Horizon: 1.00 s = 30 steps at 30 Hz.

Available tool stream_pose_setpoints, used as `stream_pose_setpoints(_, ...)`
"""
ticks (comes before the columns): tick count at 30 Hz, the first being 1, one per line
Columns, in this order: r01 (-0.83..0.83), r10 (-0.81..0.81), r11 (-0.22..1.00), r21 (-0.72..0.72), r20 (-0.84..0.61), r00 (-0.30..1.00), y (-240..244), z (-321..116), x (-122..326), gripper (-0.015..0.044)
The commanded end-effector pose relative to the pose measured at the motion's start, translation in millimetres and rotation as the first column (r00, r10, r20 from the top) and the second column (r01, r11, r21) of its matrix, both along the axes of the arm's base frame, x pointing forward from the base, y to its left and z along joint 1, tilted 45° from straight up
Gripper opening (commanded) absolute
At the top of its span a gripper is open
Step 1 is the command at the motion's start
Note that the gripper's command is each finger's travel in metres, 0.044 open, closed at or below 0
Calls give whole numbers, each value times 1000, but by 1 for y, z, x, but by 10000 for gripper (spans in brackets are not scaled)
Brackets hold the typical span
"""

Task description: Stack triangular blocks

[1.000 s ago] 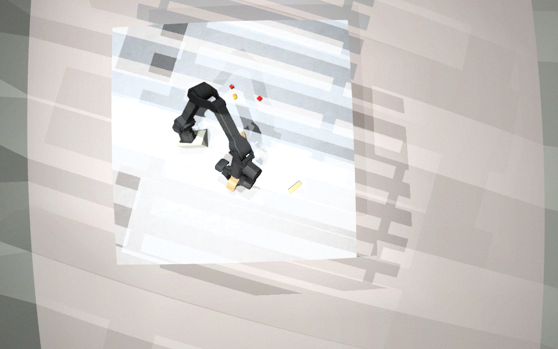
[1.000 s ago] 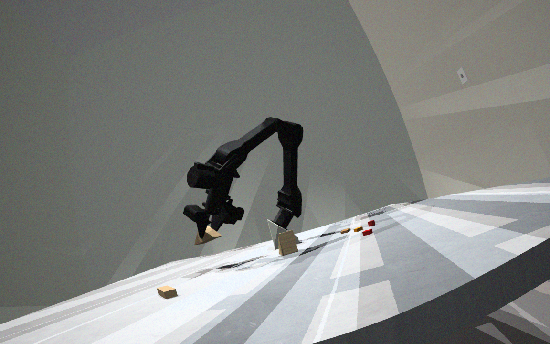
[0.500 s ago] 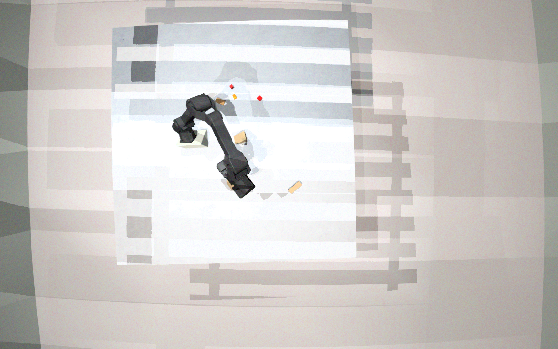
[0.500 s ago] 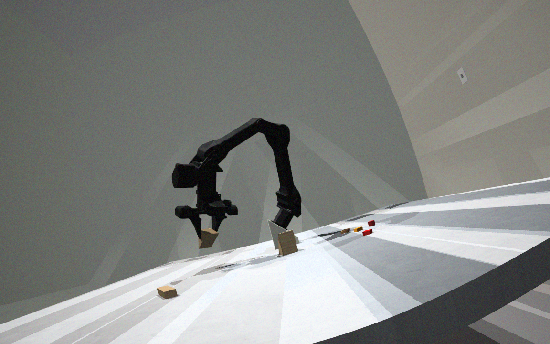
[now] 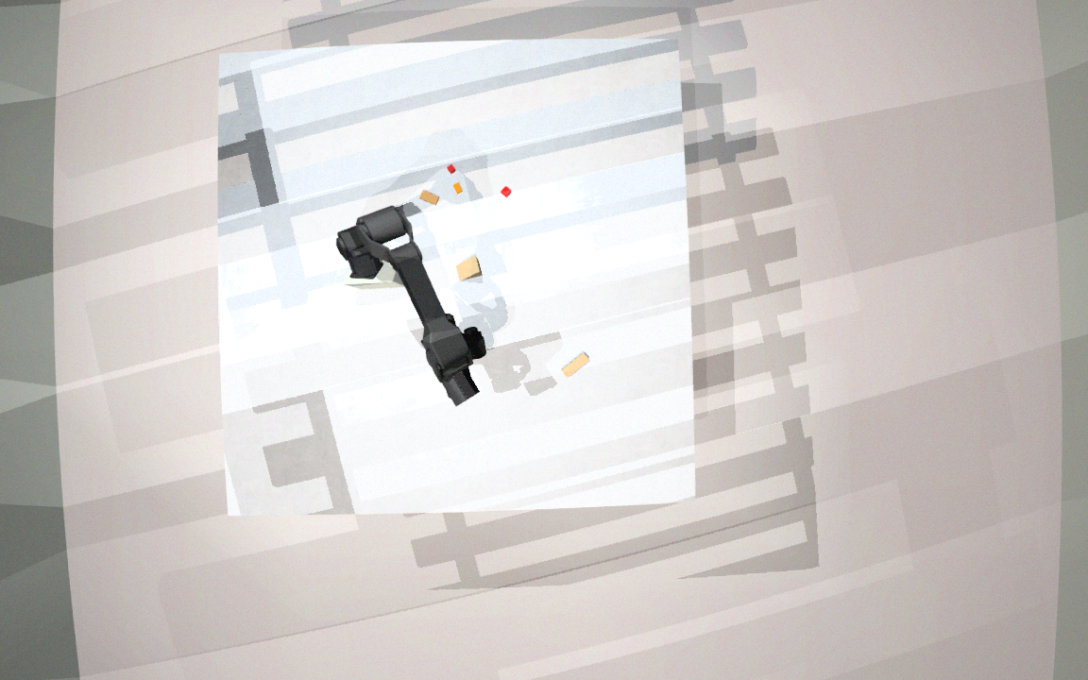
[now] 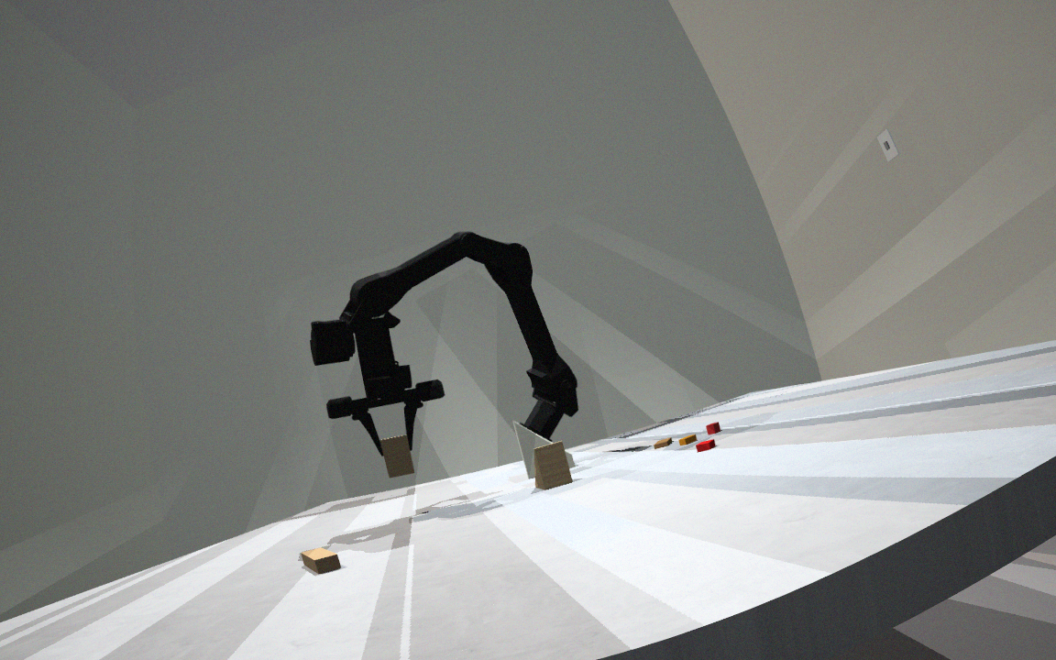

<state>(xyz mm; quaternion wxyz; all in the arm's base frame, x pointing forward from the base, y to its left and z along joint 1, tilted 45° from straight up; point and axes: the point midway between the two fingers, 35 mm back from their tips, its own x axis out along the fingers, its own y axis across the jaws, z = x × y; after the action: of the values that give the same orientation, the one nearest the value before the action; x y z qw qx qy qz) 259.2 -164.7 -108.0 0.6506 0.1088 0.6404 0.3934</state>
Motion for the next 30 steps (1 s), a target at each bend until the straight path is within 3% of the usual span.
stream_pose_setpoints(1,56,-56,998,23,-11,998,-3,2,2,0)
stream_pose_setpoints(6,56,-56,998,23,-11,998,-2,6,2,0)
stream_pose_setpoints(30,57,-56,998,27,-15,998,44,110,-13,0)
